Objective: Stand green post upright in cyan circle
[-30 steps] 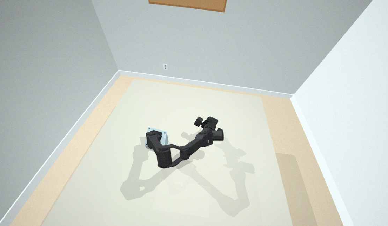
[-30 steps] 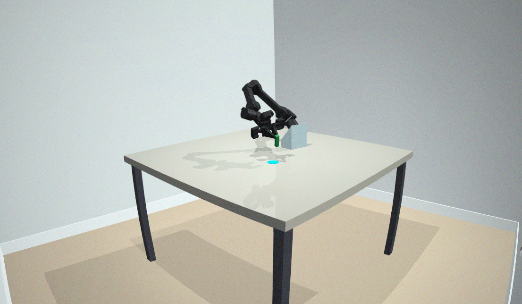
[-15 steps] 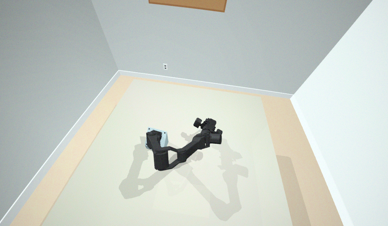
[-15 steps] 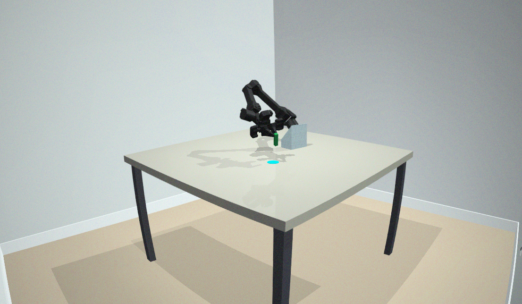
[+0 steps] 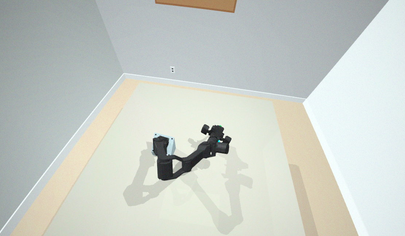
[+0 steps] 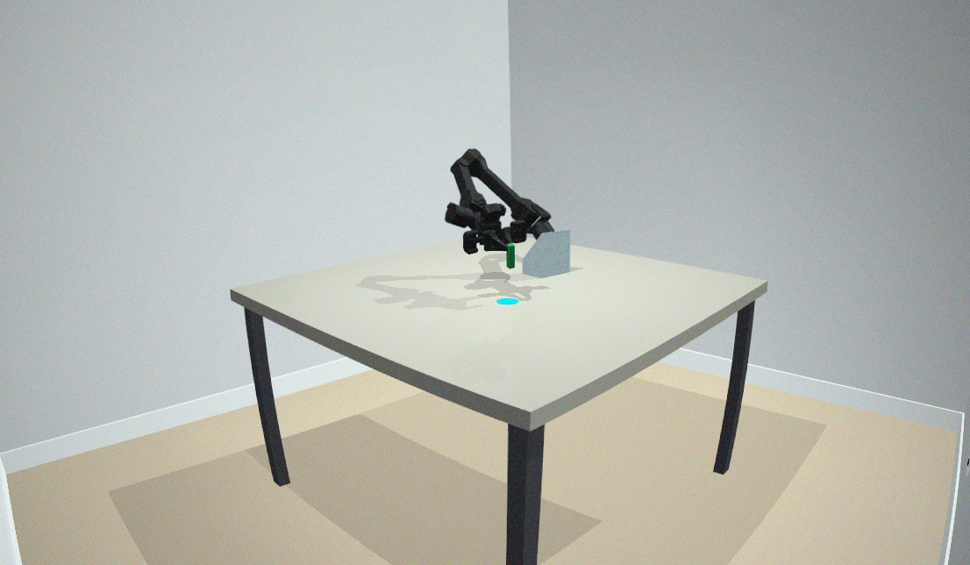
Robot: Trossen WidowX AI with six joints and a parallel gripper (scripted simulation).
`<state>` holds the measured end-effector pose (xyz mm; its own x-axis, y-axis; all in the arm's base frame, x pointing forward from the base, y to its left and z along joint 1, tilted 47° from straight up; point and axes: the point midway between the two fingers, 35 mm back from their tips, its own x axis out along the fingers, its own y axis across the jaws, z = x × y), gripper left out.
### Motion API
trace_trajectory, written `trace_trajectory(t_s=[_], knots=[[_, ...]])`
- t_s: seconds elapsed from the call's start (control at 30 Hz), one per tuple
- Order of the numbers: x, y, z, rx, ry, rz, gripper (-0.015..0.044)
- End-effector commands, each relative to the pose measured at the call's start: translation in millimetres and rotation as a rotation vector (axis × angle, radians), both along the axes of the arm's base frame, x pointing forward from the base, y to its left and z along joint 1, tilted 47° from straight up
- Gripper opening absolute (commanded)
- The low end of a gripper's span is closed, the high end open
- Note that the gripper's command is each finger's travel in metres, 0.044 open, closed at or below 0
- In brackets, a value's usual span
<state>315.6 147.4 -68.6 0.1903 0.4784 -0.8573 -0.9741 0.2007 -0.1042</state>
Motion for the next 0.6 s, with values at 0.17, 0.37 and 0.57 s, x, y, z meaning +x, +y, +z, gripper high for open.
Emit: trace_trajectory(t_s=[0.17, 0.37, 0.57], knots=[[-3, -2, 7, 0.054, -0.05, 0.027, 0.0023], [-4, -3, 12, 0.086, -0.085, 0.043, 0.0023], [-6, -4, 17, 0.116, -0.121, 0.058, 0.0023]])
